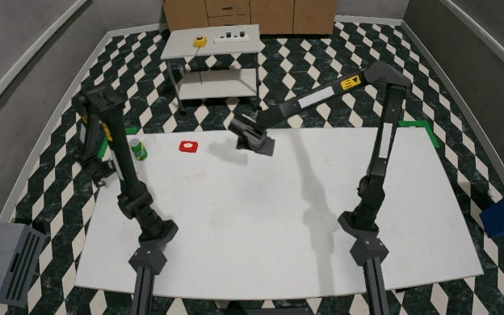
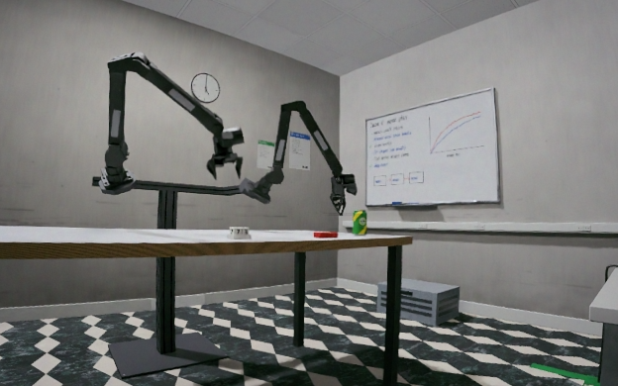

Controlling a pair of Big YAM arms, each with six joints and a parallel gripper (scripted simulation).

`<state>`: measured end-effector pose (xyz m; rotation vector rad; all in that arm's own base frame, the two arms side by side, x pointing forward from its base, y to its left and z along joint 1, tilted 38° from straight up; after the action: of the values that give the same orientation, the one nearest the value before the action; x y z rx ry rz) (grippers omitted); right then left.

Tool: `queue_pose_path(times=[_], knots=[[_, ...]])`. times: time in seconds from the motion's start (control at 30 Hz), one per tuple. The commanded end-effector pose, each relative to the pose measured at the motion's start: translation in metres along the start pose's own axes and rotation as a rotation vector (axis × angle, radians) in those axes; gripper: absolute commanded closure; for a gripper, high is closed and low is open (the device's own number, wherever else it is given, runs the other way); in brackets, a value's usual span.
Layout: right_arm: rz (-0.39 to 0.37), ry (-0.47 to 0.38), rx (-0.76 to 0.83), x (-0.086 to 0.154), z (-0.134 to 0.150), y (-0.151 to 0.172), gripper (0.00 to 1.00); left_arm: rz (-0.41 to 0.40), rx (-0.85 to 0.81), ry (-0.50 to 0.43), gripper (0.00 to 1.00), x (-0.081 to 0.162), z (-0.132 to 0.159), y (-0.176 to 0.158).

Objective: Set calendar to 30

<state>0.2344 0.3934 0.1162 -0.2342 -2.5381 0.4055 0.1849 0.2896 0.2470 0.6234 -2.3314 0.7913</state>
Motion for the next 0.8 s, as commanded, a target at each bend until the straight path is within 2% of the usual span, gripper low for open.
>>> queue_pose_path(times=[0.0, 0.13, 0.2, 0.27, 0.37, 0.43, 0.6, 0.77], knots=[[-0.054, -0.056, 0.238, -0.017, 0.003, -0.023, 0.0, 0.034, -0.142, -0.007, 0.0, -0.023, -0.008, -0.045], [-0.038, -0.069, 0.359, -0.031, 0.016, -0.037, 0.0, 0.046, -0.249, 0.032, 0.0, -0.046, 0.013, -0.083], [-0.046, -0.082, 0.332, -0.036, 0.018, -0.04, 0.0, 0.046, -0.29, 0.03, 0.0, -0.051, 0.014, -0.098], [-0.046, -0.082, 0.332, -0.036, 0.018, -0.04, 0.0, 0.046, -0.29, 0.03, 0.0, -0.051, 0.014, -0.098], [-0.074, -0.136, 0.27, -0.044, 0.019, -0.036, 0.0, 0.052, -0.35, 0.025, 0.0, -0.057, 0.017, -0.12], [-0.086, -0.175, 0.289, -0.049, 0.016, -0.037, 0.0, 0.062, -0.391, 0.045, 0.0, -0.064, 0.033, -0.132], [-0.097, -0.211, 0.453, -0.075, 0.034, -0.049, 0.0, 0.104, -0.547, 0.02, 0.0, -0.074, 0.055, -0.196], [-0.129, -0.272, 0.468, -0.091, 0.036, -0.059, 0.0, 0.128, -0.66, 0.022, 0.0, -0.078, 0.092, -0.233]])
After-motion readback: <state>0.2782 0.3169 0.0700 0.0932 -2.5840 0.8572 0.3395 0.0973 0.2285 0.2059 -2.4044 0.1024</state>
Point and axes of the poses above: on each arm, the point where the finger pads meet when closed, its own x axis back along the fingers, its own y axis across the jaws, z = x × y, the point moved 10 cm from there along x, back along the fingers, and after that the axes turned 14 degrees about x, right-handed, at the moved point
